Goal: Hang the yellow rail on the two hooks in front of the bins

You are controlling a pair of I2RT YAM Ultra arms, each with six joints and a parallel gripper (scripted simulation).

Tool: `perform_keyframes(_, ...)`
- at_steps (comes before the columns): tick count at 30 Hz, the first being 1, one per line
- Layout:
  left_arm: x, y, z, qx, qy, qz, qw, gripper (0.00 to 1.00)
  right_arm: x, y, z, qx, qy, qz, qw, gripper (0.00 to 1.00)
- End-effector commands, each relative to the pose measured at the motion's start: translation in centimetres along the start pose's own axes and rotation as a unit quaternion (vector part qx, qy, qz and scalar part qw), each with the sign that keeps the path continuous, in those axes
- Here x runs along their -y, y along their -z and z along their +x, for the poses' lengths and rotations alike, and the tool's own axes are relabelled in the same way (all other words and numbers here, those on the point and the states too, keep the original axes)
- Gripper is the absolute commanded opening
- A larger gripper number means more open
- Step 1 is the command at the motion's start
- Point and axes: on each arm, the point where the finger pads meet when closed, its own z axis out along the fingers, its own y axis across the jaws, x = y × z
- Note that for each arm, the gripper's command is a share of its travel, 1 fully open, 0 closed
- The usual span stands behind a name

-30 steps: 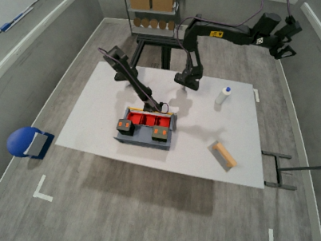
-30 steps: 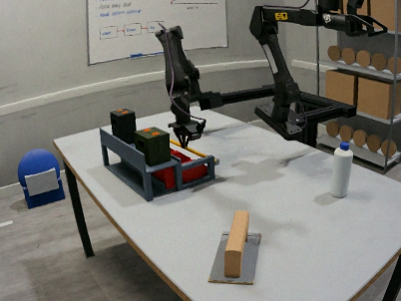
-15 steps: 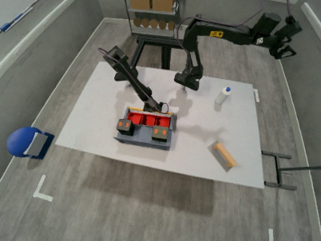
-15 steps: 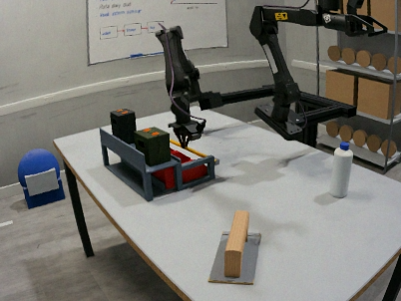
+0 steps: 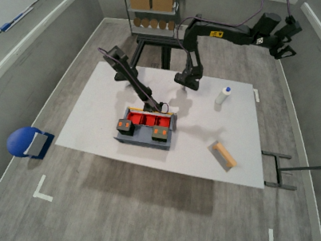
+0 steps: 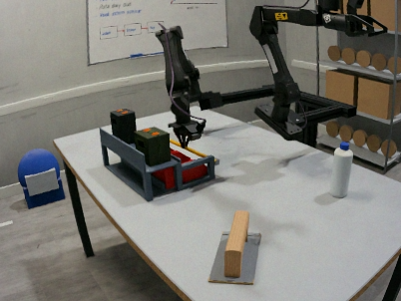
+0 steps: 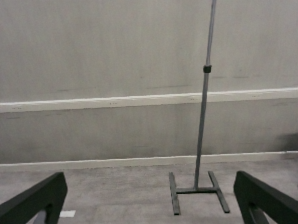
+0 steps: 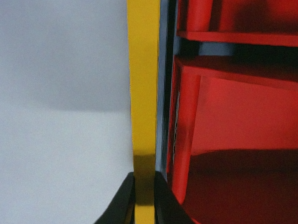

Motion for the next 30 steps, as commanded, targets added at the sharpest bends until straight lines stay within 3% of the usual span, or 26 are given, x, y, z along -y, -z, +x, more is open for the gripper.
perform_keyframes(1,-0.31,0.93,-1.71,0.026,-0.003,-0.003,1.0,1.0,1.57,1.8,-1.75,0.024,-0.005,0.021,0.999,0.0)
perform_keyframes(30,-0.31,0.93,-1.71,0.026,-0.003,-0.003,1.0,1.0,1.74,1.91,-2.11,0.029,-0.003,0.027,0.999,0.0)
